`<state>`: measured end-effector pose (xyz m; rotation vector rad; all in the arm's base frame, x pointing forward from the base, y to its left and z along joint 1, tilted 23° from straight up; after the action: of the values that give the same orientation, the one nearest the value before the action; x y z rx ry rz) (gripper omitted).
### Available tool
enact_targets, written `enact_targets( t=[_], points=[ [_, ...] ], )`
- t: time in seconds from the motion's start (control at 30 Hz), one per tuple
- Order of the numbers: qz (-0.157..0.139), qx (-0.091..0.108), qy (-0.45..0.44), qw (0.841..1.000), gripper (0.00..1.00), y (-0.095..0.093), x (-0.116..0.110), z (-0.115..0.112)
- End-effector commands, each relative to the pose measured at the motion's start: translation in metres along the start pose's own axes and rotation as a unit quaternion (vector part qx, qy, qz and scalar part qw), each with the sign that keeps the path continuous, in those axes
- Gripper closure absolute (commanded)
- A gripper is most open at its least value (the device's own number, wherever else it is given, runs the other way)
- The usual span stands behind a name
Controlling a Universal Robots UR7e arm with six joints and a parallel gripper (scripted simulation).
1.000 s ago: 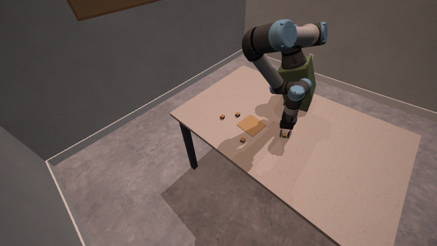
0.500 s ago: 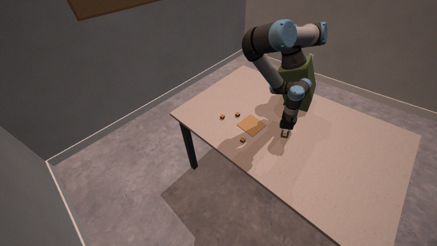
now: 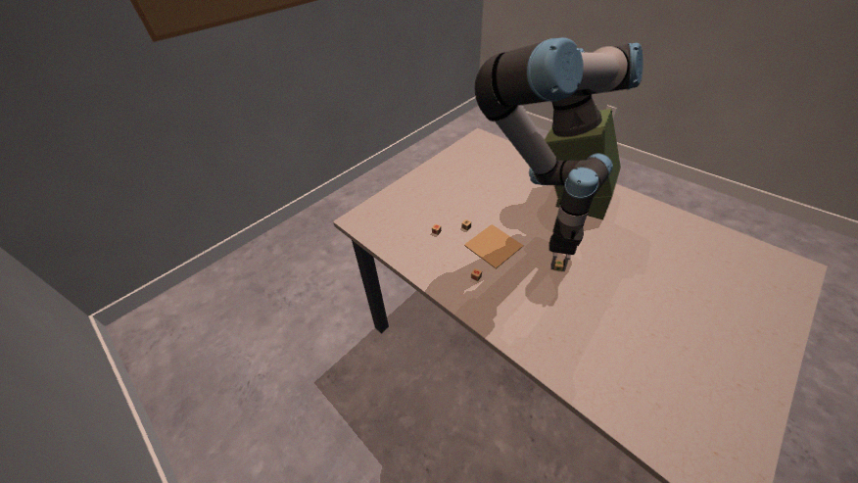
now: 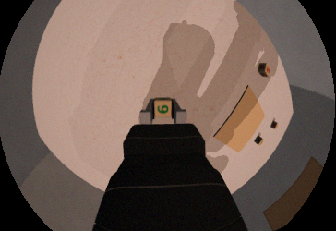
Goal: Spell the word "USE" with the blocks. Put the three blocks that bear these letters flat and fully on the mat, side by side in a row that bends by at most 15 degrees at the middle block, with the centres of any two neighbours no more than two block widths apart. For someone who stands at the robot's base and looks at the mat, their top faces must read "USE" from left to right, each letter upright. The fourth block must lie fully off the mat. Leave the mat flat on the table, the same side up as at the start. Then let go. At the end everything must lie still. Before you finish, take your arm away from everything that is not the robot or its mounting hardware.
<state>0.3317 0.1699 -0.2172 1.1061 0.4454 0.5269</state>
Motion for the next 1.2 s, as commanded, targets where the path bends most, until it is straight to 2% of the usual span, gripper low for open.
enact_targets(
  t=[0.0,0.53,0.73,1.03,1.1,1.17],
  points=[
    [0.001,0.0,0.0,1.0,0.51,0.0,0.0,0.0],
    [0.001,0.0,0.0,1.0,0.51,0.007,0.0,0.0],
    [0.001,0.0,0.0,1.0,0.51,0.024,0.0,0.0],
    [0.001,0.0,0.0,1.0,0.51,0.061,0.0,0.0],
    [0.001,0.0,0.0,1.0,0.51,0.061,0.0,0.0],
    [0.001,0.0,0.0,1.0,0.51,0.069,0.0,0.0]
  ],
)
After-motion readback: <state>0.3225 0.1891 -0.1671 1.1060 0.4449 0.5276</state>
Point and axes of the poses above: the point where the finger pads meet when closed, its own y axis back along the fingers, its own z axis across the jaws, x = y × z, the point moved 7 cm from there along y, back along the fingers, and after that the axes turned 3 degrees about -y, right-handed, at the moved point
